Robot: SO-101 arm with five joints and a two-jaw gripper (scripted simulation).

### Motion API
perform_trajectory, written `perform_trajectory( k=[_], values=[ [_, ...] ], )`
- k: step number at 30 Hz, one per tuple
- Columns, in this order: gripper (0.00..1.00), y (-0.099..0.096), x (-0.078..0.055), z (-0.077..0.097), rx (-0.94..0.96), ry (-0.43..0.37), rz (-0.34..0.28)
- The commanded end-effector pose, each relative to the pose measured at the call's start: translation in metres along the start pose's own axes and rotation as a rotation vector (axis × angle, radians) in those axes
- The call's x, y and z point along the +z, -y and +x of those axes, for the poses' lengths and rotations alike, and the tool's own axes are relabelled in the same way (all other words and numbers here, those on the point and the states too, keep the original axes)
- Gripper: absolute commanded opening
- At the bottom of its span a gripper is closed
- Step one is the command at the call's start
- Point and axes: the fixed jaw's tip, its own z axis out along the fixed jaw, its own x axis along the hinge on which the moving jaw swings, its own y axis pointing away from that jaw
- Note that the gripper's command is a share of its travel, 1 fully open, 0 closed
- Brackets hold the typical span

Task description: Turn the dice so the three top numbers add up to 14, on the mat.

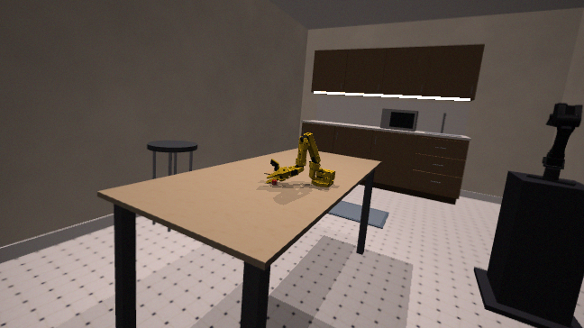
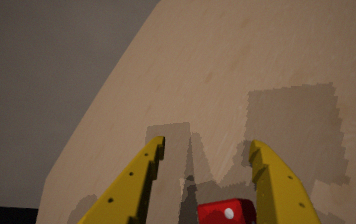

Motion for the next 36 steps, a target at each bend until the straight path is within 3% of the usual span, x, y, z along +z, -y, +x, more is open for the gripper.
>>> perform_trajectory(
  k=[1,15,33,36],
  values=[
    [0.29,0.036,0.019,0.050,-0.046,-0.232,0.182],
    [0.28,0.024,0.018,0.041,-0.176,-0.281,0.171],
    [0.28,0.001,-0.014,0.017,-0.234,-0.314,0.146],
    [0.28,-0.003,-0.020,0.014,-0.257,-0.348,0.163]
  ],
)
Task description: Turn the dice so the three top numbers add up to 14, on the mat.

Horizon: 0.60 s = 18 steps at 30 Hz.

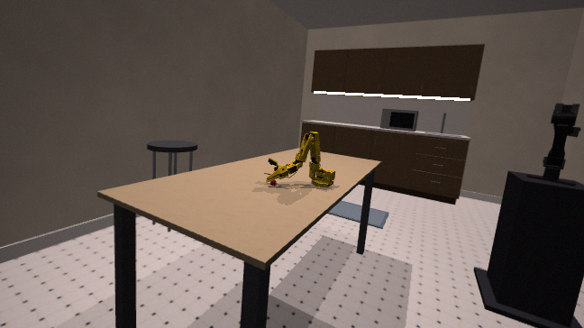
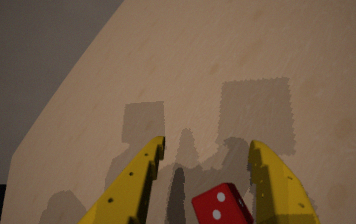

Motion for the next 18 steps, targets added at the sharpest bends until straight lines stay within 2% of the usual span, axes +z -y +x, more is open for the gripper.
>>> perform_trajectory(
  k=[1,7,18],
  values=[
    [0.28,0.001,-0.024,0.010,-0.110,-0.237,0.087],
    [0.28,-0.002,-0.036,0.005,-0.158,-0.302,0.116],
    [0.28,-0.005,-0.044,0.002,-0.218,-0.338,0.126]
  ],
)
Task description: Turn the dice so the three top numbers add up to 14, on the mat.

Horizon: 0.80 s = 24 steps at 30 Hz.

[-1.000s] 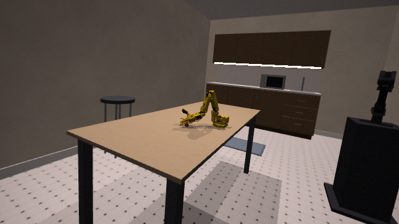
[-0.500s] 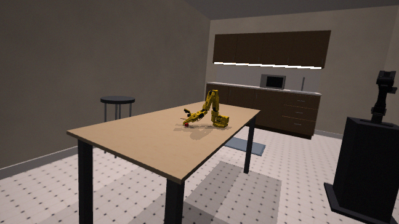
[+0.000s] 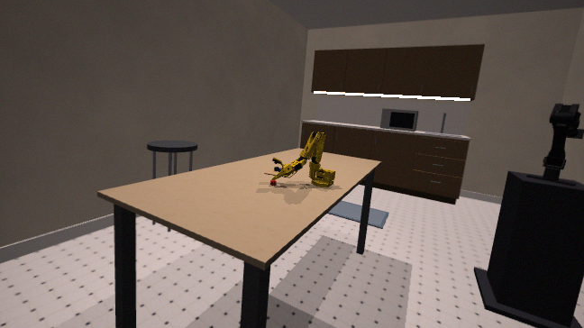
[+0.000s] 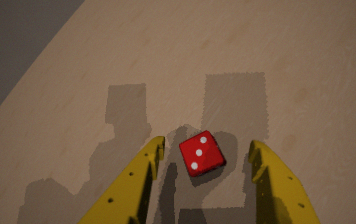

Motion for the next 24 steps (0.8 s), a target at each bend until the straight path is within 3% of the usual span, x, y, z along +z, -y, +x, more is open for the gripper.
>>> perform_trajectory(
  k=[1,24],
  values=[
    [0.28,-0.0082,-0.0208,-0.0086,-0.105,-0.247,0.064],
    [0.28,-0.0084,-0.0216,-0.0089,-0.199,-0.320,0.092]
  ],
)
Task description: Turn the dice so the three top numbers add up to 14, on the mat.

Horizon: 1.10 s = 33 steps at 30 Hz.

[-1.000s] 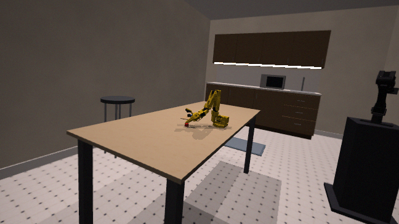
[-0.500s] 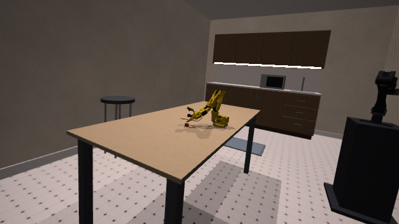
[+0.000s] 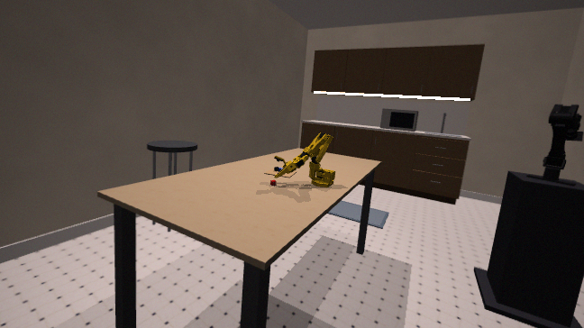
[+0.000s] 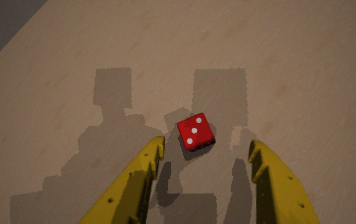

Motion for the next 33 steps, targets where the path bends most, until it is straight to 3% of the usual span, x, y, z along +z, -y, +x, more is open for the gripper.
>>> perform_trajectory(
  k=[1,33],
  values=[
    [0.28,-0.0070,-0.0062,-0.0108,-0.089,-0.257,0.051],
    [0.28,-0.0070,-0.0063,-0.0108,-0.178,-0.471,0.113]
  ],
)
